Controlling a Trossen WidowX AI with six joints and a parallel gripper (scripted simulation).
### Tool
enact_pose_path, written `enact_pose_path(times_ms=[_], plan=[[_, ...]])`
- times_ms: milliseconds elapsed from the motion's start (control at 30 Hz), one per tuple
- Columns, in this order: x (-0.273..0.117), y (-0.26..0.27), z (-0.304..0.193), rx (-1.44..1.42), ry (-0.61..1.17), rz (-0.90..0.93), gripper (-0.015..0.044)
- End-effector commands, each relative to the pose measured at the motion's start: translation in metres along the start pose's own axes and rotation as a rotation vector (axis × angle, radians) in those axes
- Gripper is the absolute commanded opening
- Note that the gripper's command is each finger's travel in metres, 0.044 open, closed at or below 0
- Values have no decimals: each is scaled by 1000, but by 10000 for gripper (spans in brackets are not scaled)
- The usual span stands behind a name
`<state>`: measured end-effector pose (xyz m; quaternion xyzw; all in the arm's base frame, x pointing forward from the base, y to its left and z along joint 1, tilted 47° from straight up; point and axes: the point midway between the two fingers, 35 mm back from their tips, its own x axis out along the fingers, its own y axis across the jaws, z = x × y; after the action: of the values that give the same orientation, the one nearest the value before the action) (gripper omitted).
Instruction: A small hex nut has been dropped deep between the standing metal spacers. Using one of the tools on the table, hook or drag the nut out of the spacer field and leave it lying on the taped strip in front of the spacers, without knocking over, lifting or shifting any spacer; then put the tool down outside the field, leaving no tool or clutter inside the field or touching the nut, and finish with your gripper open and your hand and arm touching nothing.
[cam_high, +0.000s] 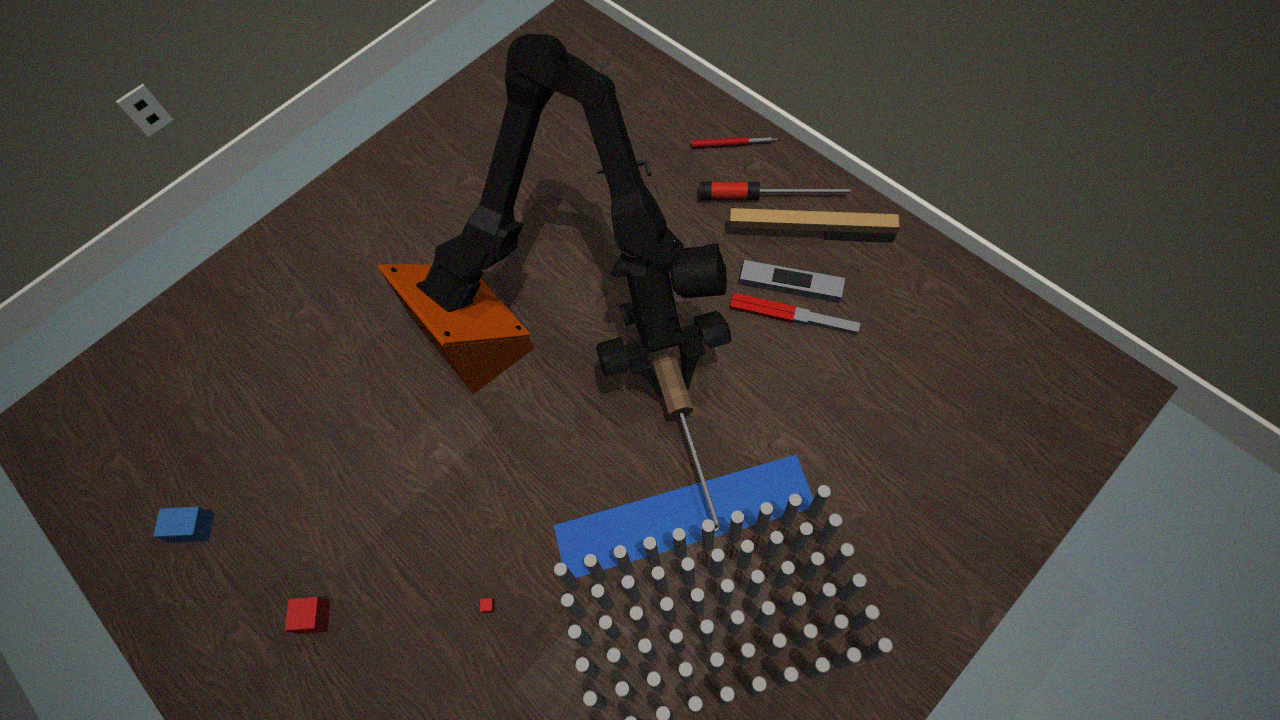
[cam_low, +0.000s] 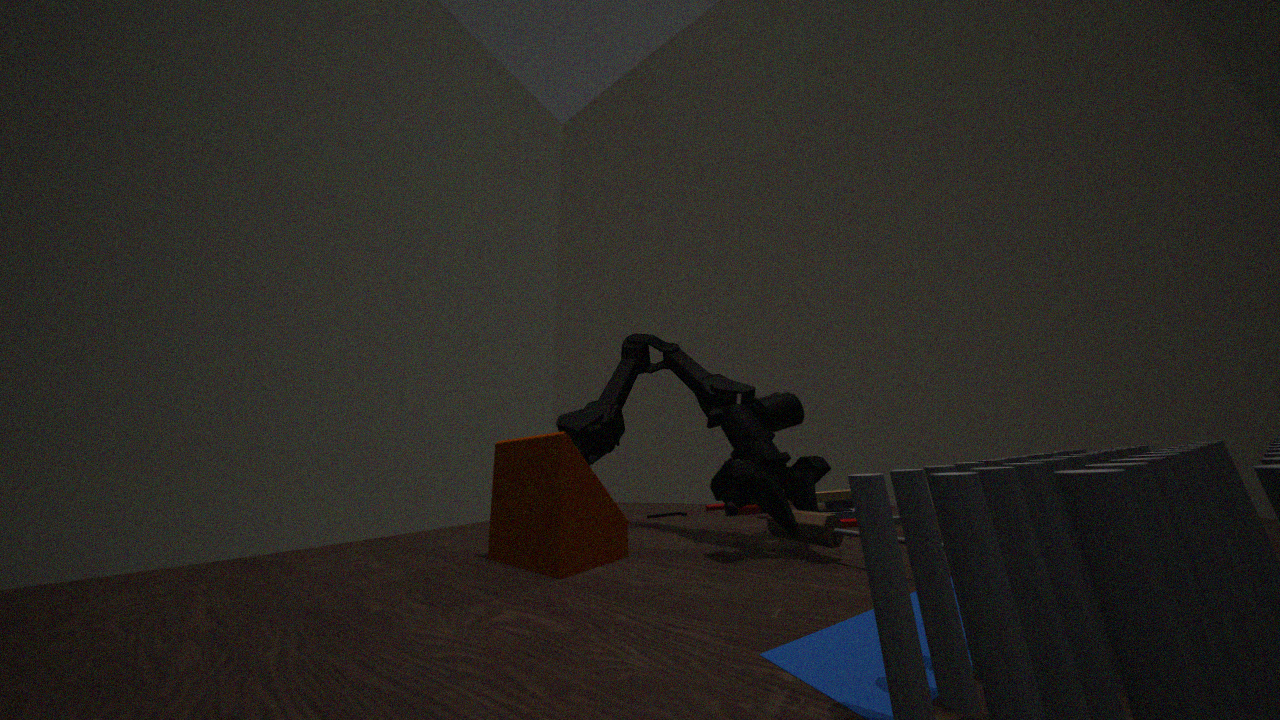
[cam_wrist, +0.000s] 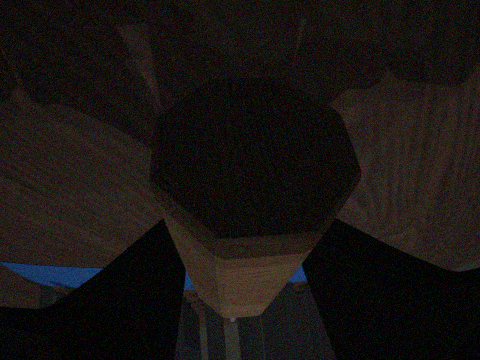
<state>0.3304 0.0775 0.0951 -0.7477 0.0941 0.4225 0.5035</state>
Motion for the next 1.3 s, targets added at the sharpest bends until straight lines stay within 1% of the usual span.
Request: enact_pose_path(times_ms=[0, 467, 767, 1267], plan=[[-4, -2, -1, -4, 3, -6, 0], [-35, 2, 26, 2, 2, -2, 0], [-57, -2, 0, -5, 1, 10, 0], [-114, -5, -42, -11, 2, 7, 0]])
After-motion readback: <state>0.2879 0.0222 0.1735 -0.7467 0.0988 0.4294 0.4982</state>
